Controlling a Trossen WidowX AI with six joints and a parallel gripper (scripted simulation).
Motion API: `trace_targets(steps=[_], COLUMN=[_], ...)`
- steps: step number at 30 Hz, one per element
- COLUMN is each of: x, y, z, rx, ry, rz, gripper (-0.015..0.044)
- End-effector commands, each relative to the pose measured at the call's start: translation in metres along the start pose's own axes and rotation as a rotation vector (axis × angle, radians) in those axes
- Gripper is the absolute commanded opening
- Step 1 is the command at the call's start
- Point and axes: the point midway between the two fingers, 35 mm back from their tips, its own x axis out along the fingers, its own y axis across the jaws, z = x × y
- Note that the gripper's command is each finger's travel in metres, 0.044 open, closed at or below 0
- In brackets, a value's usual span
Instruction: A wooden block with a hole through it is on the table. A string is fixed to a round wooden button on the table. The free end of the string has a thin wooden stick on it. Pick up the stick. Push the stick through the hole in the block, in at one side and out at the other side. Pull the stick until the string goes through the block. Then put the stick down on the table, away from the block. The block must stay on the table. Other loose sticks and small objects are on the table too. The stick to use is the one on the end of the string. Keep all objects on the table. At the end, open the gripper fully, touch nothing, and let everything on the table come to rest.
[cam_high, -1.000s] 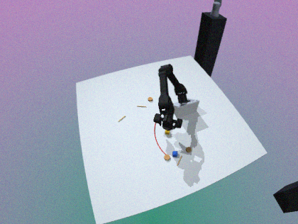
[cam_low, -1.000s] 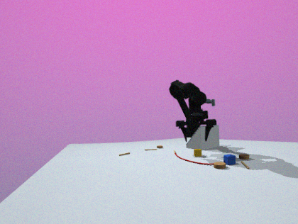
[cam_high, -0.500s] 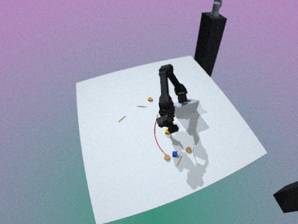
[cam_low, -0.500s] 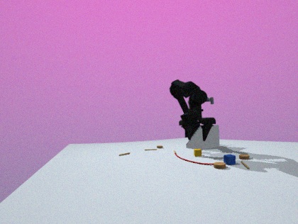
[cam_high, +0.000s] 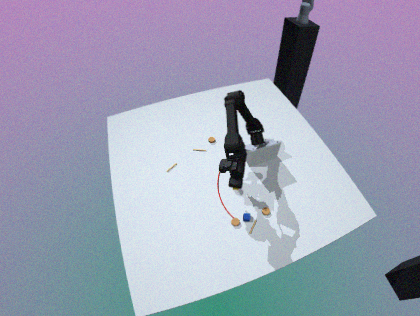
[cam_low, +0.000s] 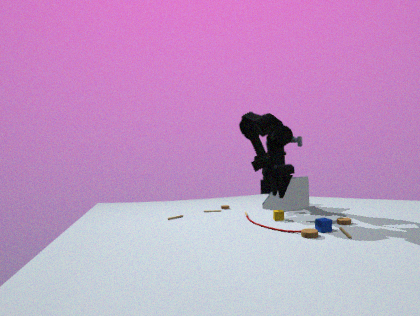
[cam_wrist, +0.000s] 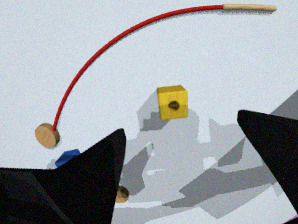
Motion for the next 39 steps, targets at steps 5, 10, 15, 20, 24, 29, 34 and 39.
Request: trace_targets(steps=[5,10,15,20,24,29,34,39], x=[0.000,0.000,0.000,0.004,0.010,0.019,0.027,0.035], y=[0.000,0.000,0.000,0.000,0.001,0.001,0.001,0.001], z=[-0.001,-0.001,-0.001,-0.001,0.000,0.000,0.000,0.000], rx=[0.047,0.047,0.047,0.047,0.047,0.047,0.047,0.047], ry=[0.004,0.004,0.004,0.004,0.003,0.003,0.003,0.003], rz=[-0.003,-0.003,-0.003,-0.003,-0.002,-0.002,-0.002,-0.003], gripper=[0.0282,0.0242,0.0242,0.0242,0.0242,0.0242,0.0242,0.0242])
